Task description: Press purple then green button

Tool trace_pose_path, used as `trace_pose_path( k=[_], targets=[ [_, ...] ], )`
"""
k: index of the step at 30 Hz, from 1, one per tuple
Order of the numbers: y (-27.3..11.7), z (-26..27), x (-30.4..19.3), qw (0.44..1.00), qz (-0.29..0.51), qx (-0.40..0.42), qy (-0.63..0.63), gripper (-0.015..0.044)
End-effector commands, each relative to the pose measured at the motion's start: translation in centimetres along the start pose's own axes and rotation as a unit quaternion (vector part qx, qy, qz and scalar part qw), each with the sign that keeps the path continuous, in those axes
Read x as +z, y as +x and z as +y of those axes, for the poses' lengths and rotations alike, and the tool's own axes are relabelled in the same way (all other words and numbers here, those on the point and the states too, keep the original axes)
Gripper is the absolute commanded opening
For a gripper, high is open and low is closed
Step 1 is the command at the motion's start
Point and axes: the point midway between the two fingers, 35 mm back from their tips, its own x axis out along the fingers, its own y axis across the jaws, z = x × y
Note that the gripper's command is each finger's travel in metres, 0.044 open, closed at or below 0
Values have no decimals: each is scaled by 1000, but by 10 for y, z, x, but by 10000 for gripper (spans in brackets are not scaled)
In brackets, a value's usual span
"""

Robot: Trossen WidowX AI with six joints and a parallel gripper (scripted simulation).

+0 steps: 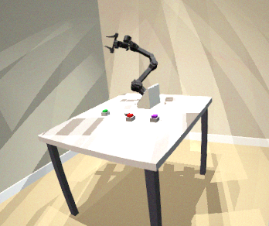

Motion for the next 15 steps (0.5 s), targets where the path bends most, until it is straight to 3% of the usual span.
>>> trace_pose_path(
  k=[1, 4, 9, 15],
  targets=[
    [4, 5, 3, 1000, -6, 6, 1, 400],
    [42, 57, 32, 994, -69, 76, 49, 400],
    [76, 100, 53, 971, -107, 142, 162, 400],
    [120, 167, 111, 896, -155, 263, 324, 400]
  ],
)
